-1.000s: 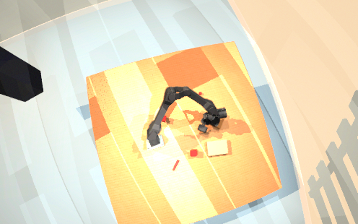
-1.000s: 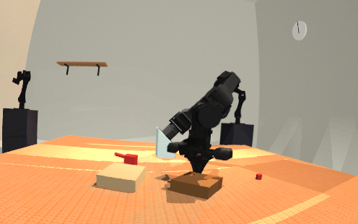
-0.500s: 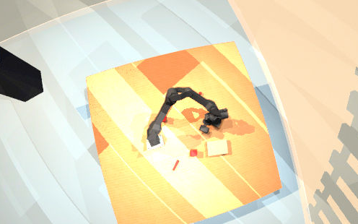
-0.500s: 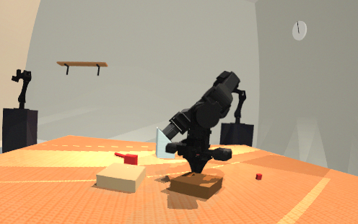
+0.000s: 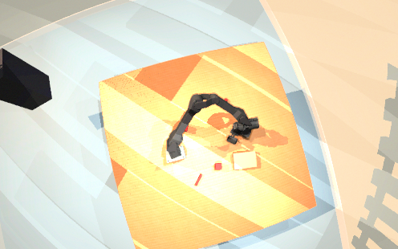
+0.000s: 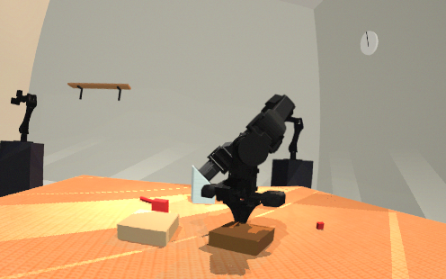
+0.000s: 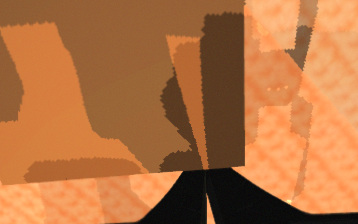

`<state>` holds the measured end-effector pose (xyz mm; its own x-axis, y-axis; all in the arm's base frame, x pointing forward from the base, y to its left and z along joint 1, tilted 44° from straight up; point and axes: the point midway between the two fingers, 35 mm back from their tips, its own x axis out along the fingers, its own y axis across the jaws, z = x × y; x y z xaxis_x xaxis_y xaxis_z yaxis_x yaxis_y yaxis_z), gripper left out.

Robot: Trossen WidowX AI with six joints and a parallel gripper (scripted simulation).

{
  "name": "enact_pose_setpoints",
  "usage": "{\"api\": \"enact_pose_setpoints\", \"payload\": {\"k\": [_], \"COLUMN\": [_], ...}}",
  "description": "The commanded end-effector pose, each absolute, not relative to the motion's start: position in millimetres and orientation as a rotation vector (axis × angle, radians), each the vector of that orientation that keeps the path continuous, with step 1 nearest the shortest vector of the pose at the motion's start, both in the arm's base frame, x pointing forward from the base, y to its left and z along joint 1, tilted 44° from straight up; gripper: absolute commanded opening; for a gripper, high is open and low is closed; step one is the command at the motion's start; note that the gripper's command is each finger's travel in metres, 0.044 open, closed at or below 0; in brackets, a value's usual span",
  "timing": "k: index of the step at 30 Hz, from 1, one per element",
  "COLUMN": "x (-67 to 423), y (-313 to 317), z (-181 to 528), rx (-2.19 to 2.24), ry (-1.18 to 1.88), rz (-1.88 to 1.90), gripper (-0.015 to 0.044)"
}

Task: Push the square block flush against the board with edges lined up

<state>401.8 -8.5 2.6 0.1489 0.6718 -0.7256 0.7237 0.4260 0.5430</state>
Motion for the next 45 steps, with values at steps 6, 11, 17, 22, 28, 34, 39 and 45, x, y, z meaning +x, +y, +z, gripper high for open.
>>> {"api": "enact_pose_setpoints", "payload": {"k": [6, 11, 17, 22, 28, 34, 39, 45], "x": [408, 411, 415, 418, 421, 425, 428, 431], "y": [-13, -15, -18, -20, -22, -25, -27, -29], "z": [0, -1, -3, -4, -5, -7, -8, -9], "rx": [1.271, 1.270, 1.270, 1.270, 1.270, 1.270, 1.270, 1.269], "ry": [1.547, 1.547, 1.547, 1.547, 1.546, 1.546, 1.546, 1.546], "rz": [-0.051, -0.051, -0.051, -0.051, -0.051, -0.051, -0.051, -0.051], "gripper": [0.0000, 0.0000, 0.0000, 0.0000, 0.0000, 0.0000, 0.0000, 0.0000]}}
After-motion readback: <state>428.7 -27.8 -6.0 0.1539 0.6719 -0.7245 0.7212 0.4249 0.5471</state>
